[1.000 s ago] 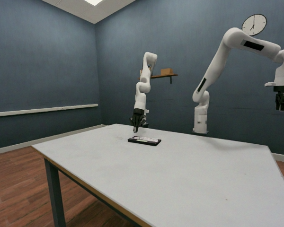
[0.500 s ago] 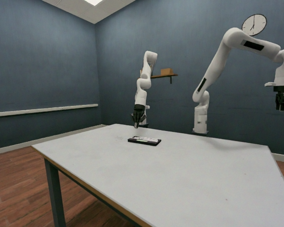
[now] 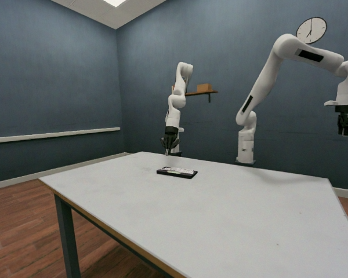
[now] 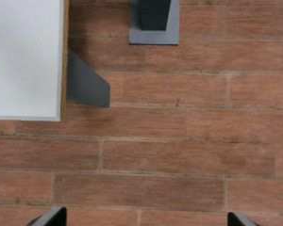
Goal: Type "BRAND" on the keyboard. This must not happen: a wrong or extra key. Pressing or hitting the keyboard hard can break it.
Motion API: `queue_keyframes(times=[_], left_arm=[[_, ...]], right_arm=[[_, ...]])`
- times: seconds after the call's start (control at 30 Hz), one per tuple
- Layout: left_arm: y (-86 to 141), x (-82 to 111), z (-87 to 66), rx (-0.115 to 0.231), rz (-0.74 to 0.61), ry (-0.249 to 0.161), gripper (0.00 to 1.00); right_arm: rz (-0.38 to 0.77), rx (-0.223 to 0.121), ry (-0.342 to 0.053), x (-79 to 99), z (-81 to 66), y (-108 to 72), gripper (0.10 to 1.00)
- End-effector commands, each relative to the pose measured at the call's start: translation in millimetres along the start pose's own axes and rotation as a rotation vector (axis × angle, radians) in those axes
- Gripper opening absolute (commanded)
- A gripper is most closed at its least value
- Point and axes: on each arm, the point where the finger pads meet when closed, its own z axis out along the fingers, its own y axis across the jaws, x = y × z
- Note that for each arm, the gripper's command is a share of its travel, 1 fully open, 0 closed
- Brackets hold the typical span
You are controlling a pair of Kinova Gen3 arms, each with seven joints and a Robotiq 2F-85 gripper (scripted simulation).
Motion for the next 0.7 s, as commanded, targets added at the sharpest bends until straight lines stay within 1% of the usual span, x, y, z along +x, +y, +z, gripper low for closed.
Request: queue_keyframes(times=[0.0,0.13,0.23,0.37,0.43,0.67], left_arm=[[4.8,-1.1,-0.7,-0.012,0.005,-0.002,1.000],[4.8,-1.1,-0.7,-0.012,0.005,-0.002,1.000],[4.8,-1.1,-0.7,-0.012,0.005,-0.002,1.000],[4.8,-1.1,-0.7,-0.012,0.005,-0.002,1.000],[4.8,-1.1,-0.7,-0.012,0.005,-0.002,1.000],[4.8,-1.1,-0.7,-0.012,0.005,-0.002,1.000]], right_arm=[[0.001,0.003,0.002,1.2,-1.5,-1.5,0.099],[0.001,-0.001,-0.009,-0.8,1.7,-0.5,0.099],[0.001,-0.001,-0.009,1.6,6.8,-0.6,0.099],[0.001,0.000,-0.009,6.4,17.3,-0.7,0.099],[0.001,0.000,-0.009,6.4,17.3,-0.7,0.099],[0.003,0.001,-0.010,16.6,40.5,-1.6,0.099]])
